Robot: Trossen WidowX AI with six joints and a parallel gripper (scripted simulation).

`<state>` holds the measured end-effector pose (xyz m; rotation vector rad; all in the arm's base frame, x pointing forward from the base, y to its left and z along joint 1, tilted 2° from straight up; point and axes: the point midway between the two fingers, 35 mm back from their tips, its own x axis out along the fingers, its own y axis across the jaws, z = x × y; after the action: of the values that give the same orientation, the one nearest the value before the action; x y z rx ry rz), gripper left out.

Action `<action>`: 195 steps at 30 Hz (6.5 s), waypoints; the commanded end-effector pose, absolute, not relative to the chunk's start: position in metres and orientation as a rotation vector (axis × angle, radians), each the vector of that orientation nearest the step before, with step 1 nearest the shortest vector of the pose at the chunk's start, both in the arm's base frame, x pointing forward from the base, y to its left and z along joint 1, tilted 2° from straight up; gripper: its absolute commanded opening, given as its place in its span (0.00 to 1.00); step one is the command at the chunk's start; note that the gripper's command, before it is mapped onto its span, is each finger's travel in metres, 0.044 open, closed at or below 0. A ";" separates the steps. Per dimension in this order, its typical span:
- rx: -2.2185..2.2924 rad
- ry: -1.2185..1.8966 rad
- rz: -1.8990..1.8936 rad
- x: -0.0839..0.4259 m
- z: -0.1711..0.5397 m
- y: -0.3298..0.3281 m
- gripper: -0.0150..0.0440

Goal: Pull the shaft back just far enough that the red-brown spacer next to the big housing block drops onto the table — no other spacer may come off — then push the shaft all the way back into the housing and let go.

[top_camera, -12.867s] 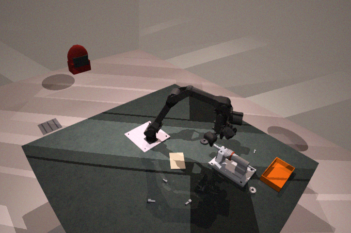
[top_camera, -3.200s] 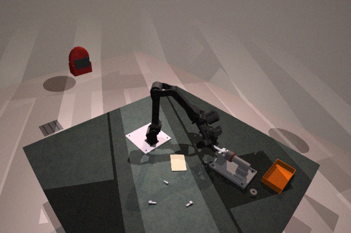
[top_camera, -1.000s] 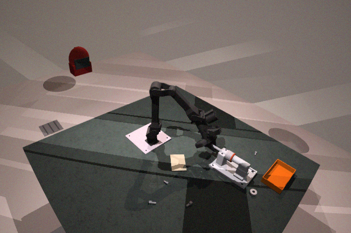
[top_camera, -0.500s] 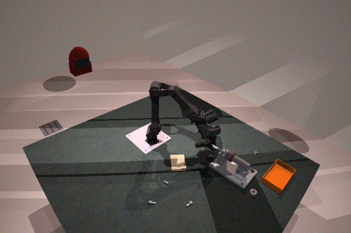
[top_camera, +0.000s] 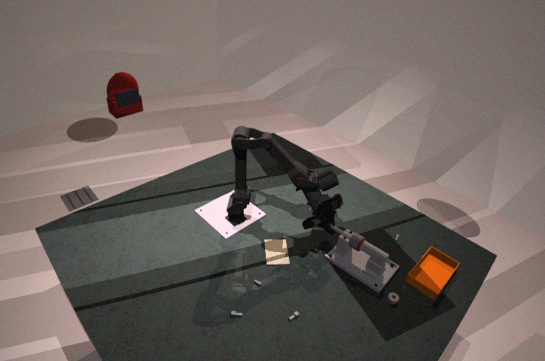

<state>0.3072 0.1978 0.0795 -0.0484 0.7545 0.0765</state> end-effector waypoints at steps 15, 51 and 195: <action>-0.047 0.754 0.072 0.305 0.080 0.197 0.25; -0.046 0.754 0.072 0.302 0.079 0.197 0.25; -0.046 0.755 0.072 0.287 0.079 0.196 0.25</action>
<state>0.2875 0.1962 0.0785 -0.0484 0.7566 0.0762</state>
